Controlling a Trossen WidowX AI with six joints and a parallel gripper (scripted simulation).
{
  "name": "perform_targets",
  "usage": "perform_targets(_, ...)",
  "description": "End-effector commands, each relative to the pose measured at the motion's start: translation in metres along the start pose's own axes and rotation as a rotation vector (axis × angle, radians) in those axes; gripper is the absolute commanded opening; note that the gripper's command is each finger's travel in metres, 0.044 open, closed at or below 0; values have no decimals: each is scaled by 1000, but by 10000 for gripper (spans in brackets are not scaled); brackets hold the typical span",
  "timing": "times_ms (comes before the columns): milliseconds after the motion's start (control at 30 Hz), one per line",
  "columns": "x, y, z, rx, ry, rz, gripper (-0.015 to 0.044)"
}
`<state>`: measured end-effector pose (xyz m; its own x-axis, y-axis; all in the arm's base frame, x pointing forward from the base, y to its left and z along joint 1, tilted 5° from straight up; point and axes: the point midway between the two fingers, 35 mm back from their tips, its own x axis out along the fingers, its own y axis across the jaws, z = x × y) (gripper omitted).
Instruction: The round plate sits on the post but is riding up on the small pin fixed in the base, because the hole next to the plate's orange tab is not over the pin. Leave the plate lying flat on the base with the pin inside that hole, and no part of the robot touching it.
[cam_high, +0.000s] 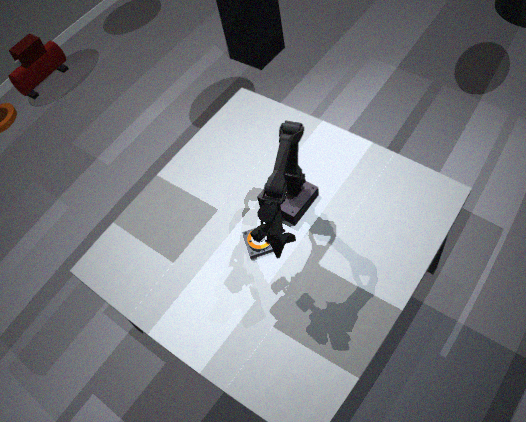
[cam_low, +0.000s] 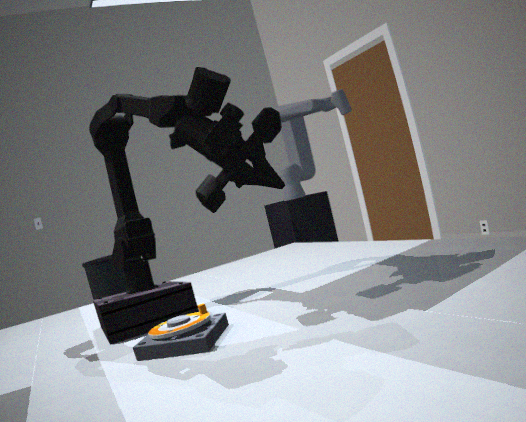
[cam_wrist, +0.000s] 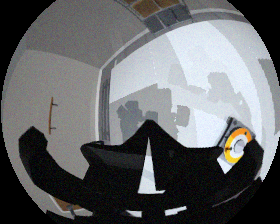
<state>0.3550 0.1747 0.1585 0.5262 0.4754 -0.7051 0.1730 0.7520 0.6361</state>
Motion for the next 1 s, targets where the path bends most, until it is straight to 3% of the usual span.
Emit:
perform_targets(0,1,-78,-19,-132,137,-279,0)
perform_targets(100,-12,-131,-39,-235,305,-458,0)
perform_targets(300,-37,-178,-65,-339,538,-599,0)
perform_targets(967,-5,-208,-84,-339,538,-599,0)
